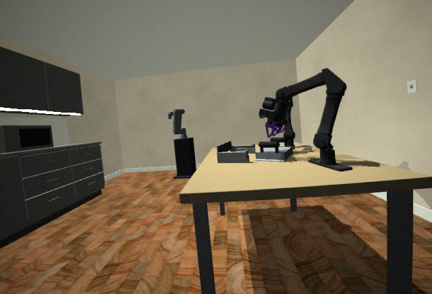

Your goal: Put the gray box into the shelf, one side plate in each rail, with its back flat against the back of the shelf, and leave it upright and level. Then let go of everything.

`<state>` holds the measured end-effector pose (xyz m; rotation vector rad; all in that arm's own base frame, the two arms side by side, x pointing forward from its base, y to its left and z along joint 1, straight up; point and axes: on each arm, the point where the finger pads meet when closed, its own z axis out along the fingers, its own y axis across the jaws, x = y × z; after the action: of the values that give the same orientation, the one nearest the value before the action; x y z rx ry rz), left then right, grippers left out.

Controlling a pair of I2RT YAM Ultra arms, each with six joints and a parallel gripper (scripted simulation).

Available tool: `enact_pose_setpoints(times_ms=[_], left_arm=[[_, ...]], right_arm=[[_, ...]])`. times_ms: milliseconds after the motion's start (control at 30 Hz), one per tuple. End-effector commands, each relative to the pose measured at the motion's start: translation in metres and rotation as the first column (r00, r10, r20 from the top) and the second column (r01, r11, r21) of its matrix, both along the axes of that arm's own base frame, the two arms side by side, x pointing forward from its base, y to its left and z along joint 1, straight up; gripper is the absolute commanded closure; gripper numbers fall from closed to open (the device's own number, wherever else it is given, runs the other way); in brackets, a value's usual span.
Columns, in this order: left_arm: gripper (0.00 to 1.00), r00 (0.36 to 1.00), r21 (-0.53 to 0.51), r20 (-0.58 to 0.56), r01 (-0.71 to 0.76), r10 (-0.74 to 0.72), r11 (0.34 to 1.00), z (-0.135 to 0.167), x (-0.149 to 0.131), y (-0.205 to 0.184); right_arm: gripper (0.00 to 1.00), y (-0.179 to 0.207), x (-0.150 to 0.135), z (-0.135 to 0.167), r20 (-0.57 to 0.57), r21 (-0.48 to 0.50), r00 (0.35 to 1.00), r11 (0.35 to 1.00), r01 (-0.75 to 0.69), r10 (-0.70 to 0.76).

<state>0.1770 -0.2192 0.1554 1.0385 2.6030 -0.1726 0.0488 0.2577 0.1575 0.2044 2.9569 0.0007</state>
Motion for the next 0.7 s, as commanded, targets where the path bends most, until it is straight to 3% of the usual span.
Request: enact_pose_setpoints(times_ms=[0, 333, 433, 500, 567, 667], left_arm=[[0.00, 1.000, -0.009, 0.006, 0.002, -0.002, 1.000, -0.013, 0.008, -0.008], [0.00, 1.000, -0.034, 0.015, 0.003, -0.003, 0.999, -0.034, 0.016, -0.017], [0.00, 1.000, -0.031, 0.026, 0.003, -0.003, 1.000, -0.026, 0.015, -0.015], [0.00, 1.000, -0.022, 0.004, 0.001, -0.001, 1.000, -0.047, 0.018, -0.018], [0.00, 1.000, -0.027, 0.006, 0.003, -0.003, 1.000, -0.050, 0.018, -0.019], [0.00, 1.000, -0.045, 0.018, 0.003, -0.002, 0.999, -0.051, 0.022, -0.023]], right_arm=[[0.00, 0.001, 0.007, -0.013, 0.014, -0.001, 1.000, 1.000, 0.001, -0.001], [0.00, 0.000, 0.011, -0.033, 0.014, 0.026, 1.000, 1.000, 0.002, -0.002], [0.00, -0.004, 0.011, -0.030, 0.013, 0.009, 1.000, 1.000, 0.006, -0.006], [0.00, 0.000, 0.013, -0.042, 0.012, 0.024, 1.000, 1.000, 0.005, -0.005], [0.00, -0.001, 0.013, -0.056, 0.007, -0.015, 1.000, 1.000, 0.003, -0.003], [0.00, 0.000, 0.014, -0.057, 0.006, 0.013, 1.000, 1.000, 0.003, -0.003]])
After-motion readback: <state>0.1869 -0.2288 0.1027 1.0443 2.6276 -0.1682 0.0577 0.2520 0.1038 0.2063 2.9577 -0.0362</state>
